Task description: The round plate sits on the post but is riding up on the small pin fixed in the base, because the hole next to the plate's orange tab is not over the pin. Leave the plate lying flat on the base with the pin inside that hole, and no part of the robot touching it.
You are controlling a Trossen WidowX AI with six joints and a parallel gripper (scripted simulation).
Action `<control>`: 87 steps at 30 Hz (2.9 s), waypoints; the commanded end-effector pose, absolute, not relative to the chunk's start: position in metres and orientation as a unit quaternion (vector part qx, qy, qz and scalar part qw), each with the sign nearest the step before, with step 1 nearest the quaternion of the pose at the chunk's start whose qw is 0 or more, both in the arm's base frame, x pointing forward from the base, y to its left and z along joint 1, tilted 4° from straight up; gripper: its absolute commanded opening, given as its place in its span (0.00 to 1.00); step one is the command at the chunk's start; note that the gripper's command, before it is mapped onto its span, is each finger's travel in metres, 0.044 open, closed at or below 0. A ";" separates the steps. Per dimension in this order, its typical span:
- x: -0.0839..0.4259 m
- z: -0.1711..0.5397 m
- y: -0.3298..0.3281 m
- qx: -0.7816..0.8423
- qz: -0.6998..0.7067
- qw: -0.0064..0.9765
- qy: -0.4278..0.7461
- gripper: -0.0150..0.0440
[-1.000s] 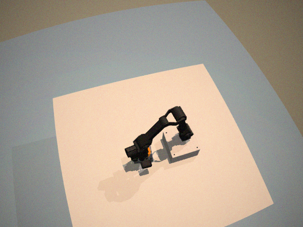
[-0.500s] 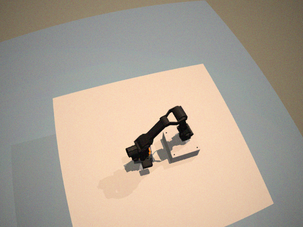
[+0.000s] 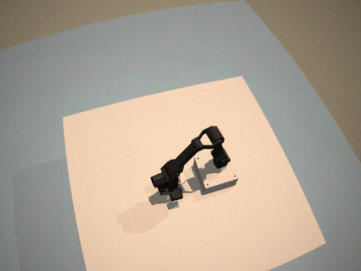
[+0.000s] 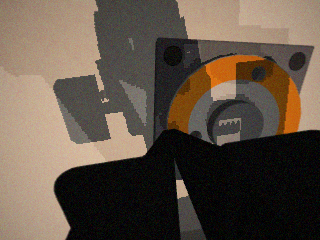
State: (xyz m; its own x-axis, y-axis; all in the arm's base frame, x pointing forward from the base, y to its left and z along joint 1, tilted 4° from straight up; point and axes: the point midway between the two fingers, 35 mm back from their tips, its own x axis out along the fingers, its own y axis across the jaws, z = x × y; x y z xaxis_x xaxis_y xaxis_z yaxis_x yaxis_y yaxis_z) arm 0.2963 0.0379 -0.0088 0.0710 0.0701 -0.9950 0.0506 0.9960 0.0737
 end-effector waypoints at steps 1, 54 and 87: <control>0.289 -0.012 0.037 0.044 0.003 0.724 0.689 0.25; 0.263 -0.013 0.030 0.044 0.003 0.723 0.690 0.25; 0.246 -0.014 0.015 0.043 0.002 0.722 0.690 0.25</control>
